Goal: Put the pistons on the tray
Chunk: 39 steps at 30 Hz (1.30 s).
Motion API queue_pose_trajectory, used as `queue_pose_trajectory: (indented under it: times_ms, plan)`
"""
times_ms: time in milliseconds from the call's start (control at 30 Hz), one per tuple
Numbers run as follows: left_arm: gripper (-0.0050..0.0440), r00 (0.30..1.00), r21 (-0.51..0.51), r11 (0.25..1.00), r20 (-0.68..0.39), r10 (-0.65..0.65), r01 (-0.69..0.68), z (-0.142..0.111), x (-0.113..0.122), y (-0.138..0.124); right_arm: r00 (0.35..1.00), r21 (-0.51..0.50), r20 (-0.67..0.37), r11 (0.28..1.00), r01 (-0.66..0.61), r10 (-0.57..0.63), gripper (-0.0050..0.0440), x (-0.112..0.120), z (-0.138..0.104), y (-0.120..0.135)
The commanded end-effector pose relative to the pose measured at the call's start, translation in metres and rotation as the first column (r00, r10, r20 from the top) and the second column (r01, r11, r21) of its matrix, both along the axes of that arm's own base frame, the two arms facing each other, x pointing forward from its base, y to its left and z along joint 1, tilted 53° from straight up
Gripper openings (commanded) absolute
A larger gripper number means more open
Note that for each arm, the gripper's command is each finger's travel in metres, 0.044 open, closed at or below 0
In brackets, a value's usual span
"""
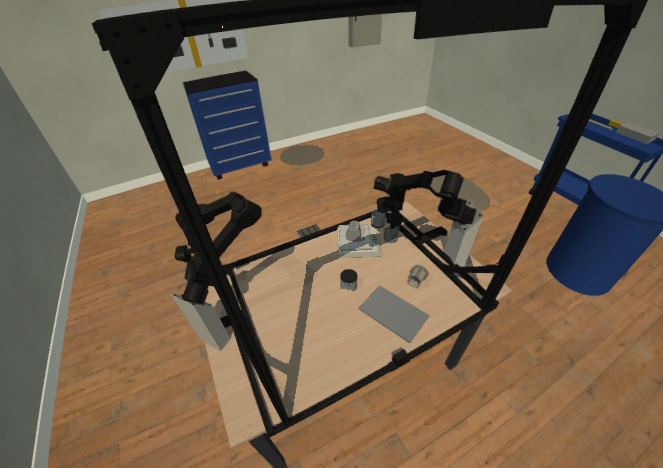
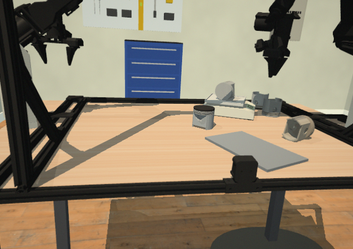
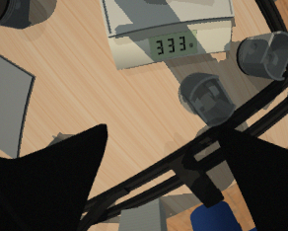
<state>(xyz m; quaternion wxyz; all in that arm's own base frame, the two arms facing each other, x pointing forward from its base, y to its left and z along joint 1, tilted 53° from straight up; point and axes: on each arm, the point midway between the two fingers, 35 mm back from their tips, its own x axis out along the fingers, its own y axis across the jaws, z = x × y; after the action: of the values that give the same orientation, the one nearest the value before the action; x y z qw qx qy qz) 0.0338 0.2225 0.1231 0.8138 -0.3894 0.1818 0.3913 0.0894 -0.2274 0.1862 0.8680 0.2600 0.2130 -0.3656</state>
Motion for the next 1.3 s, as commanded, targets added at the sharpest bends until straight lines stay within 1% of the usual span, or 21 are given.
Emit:
queue_pose_trajectory:
  times_ms: [0, 67, 267, 467, 1267]
  plan:
    - [0.0440, 1.000, 0.001, 1.000, 0.002, -0.002, 0.002, 0.000, 0.000, 0.000, 1.000, -0.079, 0.022, 0.997, -0.017, 0.019, 0.0378, 0.001, -0.002, -0.014]
    - [0.0440, 1.000, 0.001, 1.000, 0.002, -0.002, 0.002, 0.000, 0.000, 0.000, 1.000, -0.079, 0.022, 0.997, -0.017, 0.019, 0.0378, 0.001, -0.002, -0.014]
    - [0.0440, 1.000, 0.001, 1.000, 0.002, -0.002, 0.002, 0.000, 0.000, 0.000, 0.997, -0.230, 0.059, 0.973, -0.035, 0.050, 0.0378, 0.004, 0.000, -0.043]
    - [0.0440, 1.000, 0.001, 1.000, 0.002, -0.002, 0.002, 0.000, 0.000, 0.000, 0.992, -0.374, 0.090, 0.926, -0.045, 0.085, 0.0378, 0.007, 0.002, -0.073]
    - [0.0440, 1.000, 0.001, 1.000, 0.002, -0.002, 0.002, 0.000, 0.000, 0.000, 0.992, -0.355, 0.097, 0.934, -0.042, 0.081, 0.0378, 0.009, -0.004, -0.076]
